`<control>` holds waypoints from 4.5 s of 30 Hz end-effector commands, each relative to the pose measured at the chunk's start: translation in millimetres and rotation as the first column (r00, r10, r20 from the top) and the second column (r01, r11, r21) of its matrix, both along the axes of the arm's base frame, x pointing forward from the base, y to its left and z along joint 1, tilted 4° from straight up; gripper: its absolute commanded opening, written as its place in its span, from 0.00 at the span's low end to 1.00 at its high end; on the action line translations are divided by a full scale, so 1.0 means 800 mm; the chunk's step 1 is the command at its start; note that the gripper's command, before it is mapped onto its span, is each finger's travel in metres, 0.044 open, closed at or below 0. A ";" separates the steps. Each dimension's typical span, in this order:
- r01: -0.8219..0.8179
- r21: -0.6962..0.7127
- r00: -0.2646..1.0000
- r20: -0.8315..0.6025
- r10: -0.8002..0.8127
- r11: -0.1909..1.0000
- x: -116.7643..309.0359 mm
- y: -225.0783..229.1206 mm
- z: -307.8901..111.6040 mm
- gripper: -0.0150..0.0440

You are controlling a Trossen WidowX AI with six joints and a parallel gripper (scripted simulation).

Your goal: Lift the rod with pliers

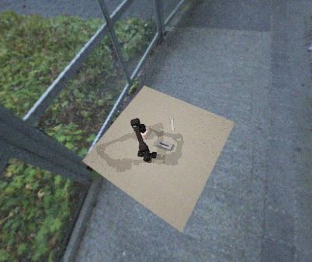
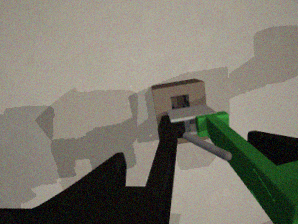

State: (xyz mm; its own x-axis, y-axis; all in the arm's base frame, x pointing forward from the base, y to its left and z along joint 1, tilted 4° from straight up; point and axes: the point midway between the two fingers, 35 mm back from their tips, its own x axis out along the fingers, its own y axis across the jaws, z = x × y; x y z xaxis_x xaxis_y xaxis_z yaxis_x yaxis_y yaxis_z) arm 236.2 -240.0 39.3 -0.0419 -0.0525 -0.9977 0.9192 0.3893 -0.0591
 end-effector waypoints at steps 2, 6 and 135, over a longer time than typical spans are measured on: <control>-0.003 -0.002 1.000 -0.005 0.003 1.000 -0.001 0.000 -0.001 0.89; -0.003 -0.002 1.000 -0.005 0.003 1.000 -0.001 0.000 -0.001 0.88; -0.574 0.049 0.818 0.010 0.575 0.817 0.064 0.135 0.042 0.80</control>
